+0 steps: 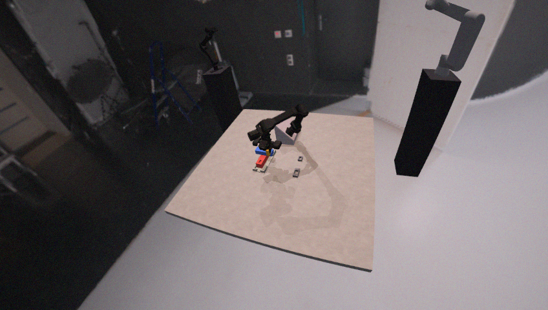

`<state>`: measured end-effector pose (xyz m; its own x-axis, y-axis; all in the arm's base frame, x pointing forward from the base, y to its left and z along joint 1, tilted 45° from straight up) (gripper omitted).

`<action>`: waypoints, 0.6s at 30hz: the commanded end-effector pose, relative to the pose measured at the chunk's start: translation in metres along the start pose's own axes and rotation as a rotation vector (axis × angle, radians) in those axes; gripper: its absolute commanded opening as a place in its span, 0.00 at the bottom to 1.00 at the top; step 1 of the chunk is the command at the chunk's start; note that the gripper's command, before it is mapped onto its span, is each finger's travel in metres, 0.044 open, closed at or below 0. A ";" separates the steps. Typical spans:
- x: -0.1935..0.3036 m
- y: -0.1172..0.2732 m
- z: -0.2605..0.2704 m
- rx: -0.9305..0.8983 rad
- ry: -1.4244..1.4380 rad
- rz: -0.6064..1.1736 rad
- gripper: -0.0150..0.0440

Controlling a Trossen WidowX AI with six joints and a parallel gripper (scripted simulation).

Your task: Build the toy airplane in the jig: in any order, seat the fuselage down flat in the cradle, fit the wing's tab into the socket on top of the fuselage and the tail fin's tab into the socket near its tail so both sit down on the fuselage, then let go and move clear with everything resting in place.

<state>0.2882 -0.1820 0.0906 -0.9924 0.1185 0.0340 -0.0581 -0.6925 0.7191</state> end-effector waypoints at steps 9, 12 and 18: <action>-0.009 -0.013 -0.036 0.007 -0.003 0.004 0.25; -0.010 -0.016 -0.045 0.006 -0.004 0.004 0.25; -0.013 -0.023 -0.062 0.003 -0.006 0.003 0.25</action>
<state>0.2945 -0.2070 0.0392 -0.9911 0.1250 0.0461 -0.0541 -0.6938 0.7181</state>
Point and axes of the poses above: the point midway between the two fingers, 35 mm back from their tips, its own y axis back along the fingers, its own z axis across the jaws, x = y × z, the point moved 10 cm from there along y, back along the fingers, and after that the axes turned 2 degrees about -y, right-handed, at the moved point
